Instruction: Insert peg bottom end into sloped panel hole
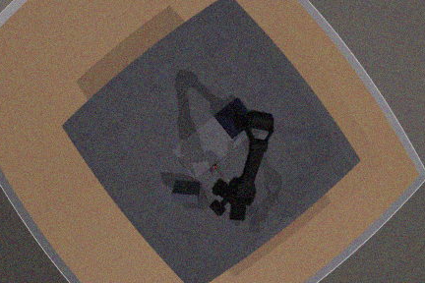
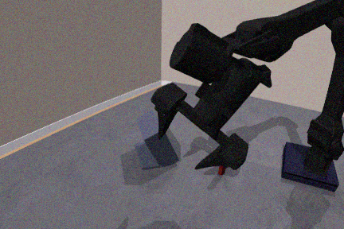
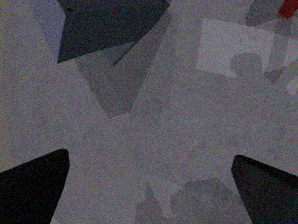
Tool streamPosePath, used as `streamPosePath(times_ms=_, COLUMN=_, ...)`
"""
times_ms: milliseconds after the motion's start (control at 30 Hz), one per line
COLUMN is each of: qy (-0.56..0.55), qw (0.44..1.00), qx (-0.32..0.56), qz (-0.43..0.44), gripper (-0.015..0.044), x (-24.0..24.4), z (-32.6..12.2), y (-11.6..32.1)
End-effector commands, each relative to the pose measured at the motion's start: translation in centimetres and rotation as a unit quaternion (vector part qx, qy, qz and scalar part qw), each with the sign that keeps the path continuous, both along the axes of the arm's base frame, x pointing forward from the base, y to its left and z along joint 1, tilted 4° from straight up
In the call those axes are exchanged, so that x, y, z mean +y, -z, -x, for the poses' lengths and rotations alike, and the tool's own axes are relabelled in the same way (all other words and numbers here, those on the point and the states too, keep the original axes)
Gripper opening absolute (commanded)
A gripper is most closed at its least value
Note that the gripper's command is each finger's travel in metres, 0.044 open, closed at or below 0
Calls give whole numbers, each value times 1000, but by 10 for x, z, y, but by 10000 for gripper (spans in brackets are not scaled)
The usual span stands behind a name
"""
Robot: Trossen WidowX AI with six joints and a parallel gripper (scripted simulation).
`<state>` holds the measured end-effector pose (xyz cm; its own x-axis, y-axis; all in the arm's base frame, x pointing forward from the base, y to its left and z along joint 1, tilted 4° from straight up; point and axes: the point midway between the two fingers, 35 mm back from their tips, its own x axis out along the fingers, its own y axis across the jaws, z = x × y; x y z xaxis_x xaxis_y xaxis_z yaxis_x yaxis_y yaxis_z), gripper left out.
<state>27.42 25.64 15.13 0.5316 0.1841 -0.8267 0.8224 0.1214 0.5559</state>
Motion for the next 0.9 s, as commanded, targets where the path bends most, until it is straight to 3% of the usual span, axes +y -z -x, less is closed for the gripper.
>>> streamPosePath(times_ms=0, qy=27, qw=999, qx=42, qz=3, gripper=440, x=-20, z=0, y=7)
streamPosePath(times_ms=867, qy=197, qw=943, qx=270, qz=-11, gripper=440, x=-120, z=29, y=25)
